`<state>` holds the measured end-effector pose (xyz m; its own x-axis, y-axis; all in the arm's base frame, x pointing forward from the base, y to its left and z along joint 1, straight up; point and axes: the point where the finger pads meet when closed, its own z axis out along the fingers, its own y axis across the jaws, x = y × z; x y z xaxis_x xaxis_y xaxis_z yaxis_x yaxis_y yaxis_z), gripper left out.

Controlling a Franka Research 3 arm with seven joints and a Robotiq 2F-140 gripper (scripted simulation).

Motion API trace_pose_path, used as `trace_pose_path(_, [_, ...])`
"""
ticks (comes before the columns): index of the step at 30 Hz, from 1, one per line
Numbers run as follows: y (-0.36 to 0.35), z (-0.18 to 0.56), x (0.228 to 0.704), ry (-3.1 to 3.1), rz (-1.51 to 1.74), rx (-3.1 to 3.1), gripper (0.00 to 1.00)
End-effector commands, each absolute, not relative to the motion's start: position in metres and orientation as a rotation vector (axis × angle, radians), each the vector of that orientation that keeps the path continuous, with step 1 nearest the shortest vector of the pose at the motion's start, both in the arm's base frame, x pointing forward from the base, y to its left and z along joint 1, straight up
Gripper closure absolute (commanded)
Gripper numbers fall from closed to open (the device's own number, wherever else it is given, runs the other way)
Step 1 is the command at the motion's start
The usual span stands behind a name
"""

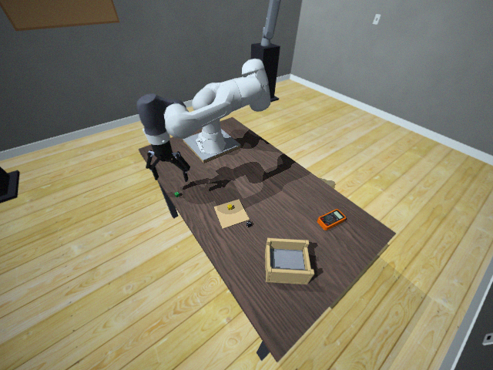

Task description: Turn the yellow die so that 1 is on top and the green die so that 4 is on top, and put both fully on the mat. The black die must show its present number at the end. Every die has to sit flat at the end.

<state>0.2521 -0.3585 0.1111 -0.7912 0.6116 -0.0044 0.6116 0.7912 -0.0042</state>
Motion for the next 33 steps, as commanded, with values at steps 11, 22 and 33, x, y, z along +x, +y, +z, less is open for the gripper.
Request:
trace_pose_path(11, [-0.356,0.103,0.251,2.761,0.003,1.502,0.00])
trace_pose_path(22, [-0.356,0.098,0.249,2.621,0.003,1.735,0.00])
trace_pose_path(33, [-0.356,0.092,0.248,2.463,0.003,1.953,0.00])
